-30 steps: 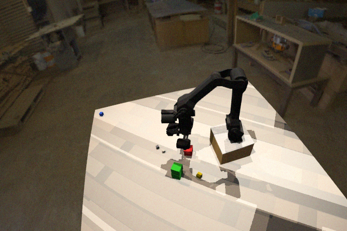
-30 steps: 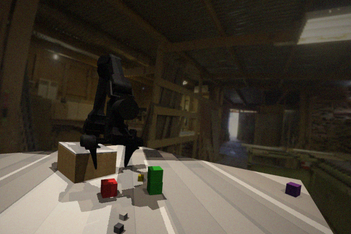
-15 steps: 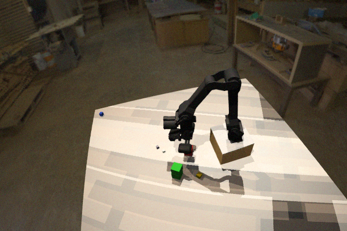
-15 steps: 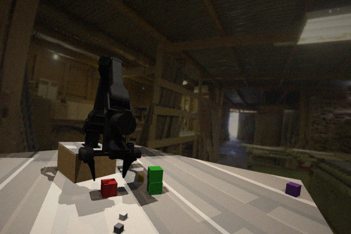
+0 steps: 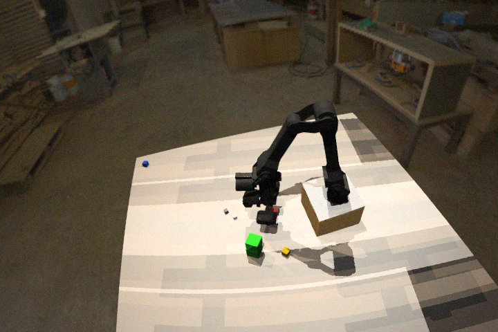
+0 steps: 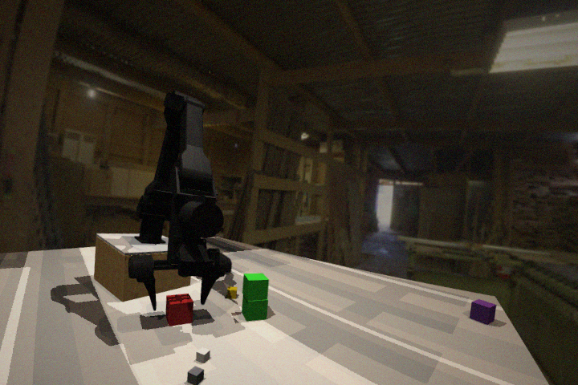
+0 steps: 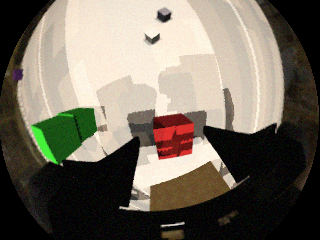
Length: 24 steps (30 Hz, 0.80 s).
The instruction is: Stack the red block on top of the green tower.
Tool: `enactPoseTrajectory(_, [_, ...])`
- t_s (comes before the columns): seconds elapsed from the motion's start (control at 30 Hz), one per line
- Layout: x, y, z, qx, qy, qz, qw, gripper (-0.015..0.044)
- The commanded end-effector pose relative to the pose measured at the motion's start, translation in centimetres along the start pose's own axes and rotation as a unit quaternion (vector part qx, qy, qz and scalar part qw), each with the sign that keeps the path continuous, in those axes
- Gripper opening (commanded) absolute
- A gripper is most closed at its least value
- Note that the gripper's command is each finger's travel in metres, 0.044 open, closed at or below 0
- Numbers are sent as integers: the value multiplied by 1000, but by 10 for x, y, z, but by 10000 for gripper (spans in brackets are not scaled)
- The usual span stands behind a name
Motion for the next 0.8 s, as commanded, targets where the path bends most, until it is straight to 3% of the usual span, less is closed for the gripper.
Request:
enactPoseTrajectory(0.0, [-6,0,1,-2,1,-2,1000,440])
enactPoseTrajectory(0.73, [-19,0,2,-2,1,-2,1000,440])
enactPoseTrajectory(0.77, [-19,0,2,-2,1,-2,1000,414])
Point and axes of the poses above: the point midway between the two fingers, 35 mm back from their tips, its own x axis back along the fingers, its own y axis across the jaws, z = x × y, the point moved 8 cm from there along x, back along the fingers, and after that the axes turned 5 degrees about -x, right-handed, at the moved point
